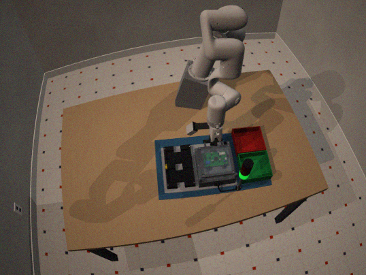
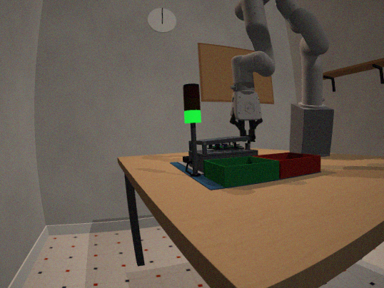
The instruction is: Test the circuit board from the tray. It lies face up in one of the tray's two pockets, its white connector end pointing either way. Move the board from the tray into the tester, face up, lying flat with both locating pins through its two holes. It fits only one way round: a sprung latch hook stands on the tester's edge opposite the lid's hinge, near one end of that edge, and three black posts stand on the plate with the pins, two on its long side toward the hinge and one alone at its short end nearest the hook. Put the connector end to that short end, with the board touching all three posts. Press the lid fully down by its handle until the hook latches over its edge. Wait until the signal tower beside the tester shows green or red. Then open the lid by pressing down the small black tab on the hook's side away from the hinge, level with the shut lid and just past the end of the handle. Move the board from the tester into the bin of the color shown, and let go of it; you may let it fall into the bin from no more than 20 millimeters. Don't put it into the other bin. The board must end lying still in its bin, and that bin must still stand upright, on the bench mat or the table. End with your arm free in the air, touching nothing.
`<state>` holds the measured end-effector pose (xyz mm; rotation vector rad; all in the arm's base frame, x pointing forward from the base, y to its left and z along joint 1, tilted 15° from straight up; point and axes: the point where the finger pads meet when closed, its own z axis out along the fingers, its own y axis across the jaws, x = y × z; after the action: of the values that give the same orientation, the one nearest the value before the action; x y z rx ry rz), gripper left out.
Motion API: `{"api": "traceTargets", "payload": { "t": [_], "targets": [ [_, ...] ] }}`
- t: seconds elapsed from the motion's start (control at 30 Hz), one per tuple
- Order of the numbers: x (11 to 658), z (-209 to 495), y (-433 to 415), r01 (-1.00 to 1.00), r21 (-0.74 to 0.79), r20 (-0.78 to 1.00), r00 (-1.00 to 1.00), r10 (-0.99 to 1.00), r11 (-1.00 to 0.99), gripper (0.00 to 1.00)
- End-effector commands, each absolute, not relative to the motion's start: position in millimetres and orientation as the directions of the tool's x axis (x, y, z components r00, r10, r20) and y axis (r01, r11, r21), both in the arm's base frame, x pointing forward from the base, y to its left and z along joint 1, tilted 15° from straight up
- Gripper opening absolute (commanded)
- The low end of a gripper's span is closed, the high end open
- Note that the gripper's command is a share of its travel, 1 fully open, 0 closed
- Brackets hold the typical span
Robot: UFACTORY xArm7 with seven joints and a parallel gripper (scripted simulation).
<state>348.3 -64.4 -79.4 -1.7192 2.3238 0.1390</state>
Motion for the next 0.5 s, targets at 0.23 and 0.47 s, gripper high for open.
{"api": "traceTargets", "payload": {
  "t": [0.23, 0.47],
  "targets": [
    [349.5, -79.3, -65.3, -0.951, -0.073, -0.252, -0.274, -0.928, 0.301, 0.0],
    [349.5, -79.3, -65.3, -0.951, -0.073, -0.252, -0.274, -0.928, 0.301, 0.0]
  ]
}}
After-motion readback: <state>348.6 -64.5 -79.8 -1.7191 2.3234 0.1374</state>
